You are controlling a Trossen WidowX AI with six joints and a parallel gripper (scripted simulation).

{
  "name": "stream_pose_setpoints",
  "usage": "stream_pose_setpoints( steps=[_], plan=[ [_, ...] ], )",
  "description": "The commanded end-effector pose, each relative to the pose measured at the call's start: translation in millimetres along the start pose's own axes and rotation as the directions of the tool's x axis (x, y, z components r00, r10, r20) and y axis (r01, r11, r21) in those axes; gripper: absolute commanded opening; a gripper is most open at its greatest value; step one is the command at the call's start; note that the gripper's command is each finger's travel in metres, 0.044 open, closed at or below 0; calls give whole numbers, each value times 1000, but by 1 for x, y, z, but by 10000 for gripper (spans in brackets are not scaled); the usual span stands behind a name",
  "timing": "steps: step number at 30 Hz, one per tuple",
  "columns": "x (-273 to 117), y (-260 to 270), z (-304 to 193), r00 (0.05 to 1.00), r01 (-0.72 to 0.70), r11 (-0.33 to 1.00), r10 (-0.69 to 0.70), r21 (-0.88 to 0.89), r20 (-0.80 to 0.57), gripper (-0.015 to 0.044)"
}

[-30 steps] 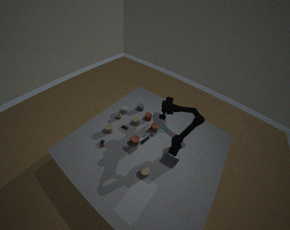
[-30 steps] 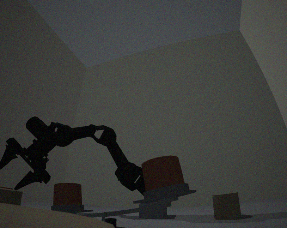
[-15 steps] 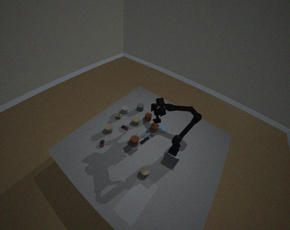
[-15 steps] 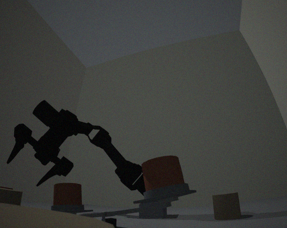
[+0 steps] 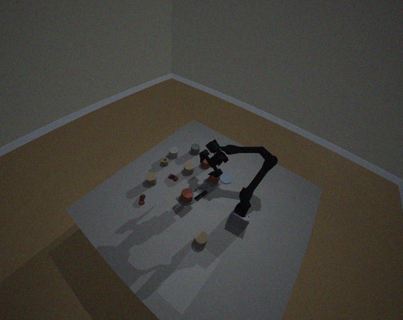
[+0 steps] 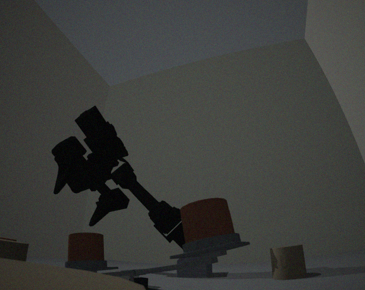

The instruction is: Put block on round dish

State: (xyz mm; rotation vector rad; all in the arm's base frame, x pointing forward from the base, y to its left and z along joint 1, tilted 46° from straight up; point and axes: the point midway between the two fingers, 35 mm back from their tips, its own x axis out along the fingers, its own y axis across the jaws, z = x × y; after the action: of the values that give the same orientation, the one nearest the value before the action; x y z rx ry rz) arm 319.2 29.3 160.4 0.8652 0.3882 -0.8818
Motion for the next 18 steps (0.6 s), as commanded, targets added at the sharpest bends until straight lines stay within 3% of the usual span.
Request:
stream_pose_setpoints(
  steps=[1, 18],
  plan=[
    [-9, -9, -19, 1000, 16, 993, -18, -119, -11, 440],
    [-59, -53, -85, 1000, 20, 783, -29, -622, -5, 440]
  ],
)
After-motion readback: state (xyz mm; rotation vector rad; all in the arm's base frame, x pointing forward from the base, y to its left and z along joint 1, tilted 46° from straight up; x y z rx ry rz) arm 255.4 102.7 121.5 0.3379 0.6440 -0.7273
